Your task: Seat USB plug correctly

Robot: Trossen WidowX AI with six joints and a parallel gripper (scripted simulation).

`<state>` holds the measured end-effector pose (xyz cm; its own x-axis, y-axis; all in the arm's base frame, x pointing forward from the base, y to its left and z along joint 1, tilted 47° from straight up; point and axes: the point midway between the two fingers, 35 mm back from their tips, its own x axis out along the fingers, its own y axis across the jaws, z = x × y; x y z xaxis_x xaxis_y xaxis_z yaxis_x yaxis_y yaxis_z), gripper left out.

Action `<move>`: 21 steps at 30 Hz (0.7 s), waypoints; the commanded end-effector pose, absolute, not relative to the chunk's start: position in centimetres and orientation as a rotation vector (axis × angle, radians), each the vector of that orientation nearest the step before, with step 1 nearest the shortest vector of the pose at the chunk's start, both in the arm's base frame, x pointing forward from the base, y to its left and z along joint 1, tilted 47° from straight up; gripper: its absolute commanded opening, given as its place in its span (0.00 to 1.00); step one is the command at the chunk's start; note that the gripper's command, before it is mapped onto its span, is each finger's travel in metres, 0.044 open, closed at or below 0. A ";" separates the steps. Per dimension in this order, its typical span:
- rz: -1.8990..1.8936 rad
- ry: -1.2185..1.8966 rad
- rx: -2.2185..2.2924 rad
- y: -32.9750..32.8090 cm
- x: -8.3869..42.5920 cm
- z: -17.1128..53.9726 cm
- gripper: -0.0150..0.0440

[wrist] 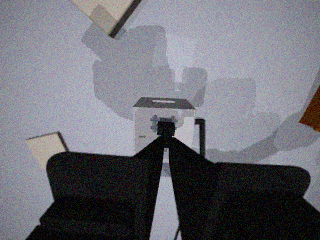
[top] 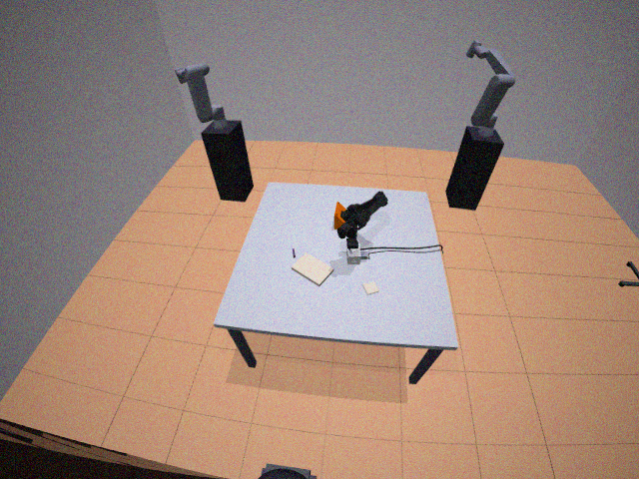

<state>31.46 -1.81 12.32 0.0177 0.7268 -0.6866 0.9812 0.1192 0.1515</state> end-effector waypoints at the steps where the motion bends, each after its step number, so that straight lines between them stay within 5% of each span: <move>1: -0.503 1.768 1.664 -1.7 31.4 12.3 0.25; 21: -0.486 1.779 1.668 -1.5 31.4 12.2 0.25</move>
<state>31.46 -1.55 12.24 0.0146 0.7372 -0.6755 0.9800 0.1235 0.1561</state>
